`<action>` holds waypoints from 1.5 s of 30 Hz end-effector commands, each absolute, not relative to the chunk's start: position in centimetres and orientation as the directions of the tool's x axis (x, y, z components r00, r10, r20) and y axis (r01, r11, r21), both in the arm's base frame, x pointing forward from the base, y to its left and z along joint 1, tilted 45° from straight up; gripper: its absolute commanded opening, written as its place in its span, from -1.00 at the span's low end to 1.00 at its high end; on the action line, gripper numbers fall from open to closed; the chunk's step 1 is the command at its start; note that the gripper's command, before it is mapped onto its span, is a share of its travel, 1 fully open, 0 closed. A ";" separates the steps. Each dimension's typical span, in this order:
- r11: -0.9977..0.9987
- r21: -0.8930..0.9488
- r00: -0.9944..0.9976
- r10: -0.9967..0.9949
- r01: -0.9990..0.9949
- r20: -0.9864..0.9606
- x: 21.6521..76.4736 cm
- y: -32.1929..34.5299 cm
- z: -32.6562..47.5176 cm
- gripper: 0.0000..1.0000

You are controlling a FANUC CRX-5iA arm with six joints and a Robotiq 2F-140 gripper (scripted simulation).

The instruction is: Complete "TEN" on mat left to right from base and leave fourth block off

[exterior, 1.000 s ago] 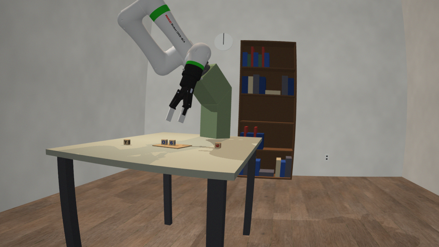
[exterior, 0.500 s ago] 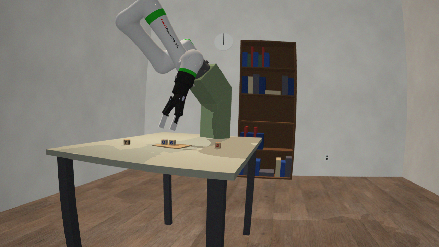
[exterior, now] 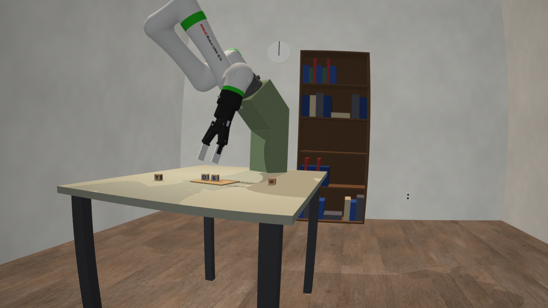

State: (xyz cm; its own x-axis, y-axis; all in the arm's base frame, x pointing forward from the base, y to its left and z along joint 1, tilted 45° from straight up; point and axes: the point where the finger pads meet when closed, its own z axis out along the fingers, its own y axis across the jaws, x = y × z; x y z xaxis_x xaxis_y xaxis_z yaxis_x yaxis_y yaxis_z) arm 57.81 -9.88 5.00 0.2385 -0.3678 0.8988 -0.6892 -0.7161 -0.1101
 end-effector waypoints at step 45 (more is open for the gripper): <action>-0.710 -0.118 0.239 -0.383 -0.695 0.892 60.9 -19.0 15.9 1.00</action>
State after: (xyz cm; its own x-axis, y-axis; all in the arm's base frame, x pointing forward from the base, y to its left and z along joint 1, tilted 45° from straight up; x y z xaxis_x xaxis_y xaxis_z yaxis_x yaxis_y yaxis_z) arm 60.22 -16.93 13.41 0.2246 -0.3746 0.8995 -0.7021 -0.7024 -0.1172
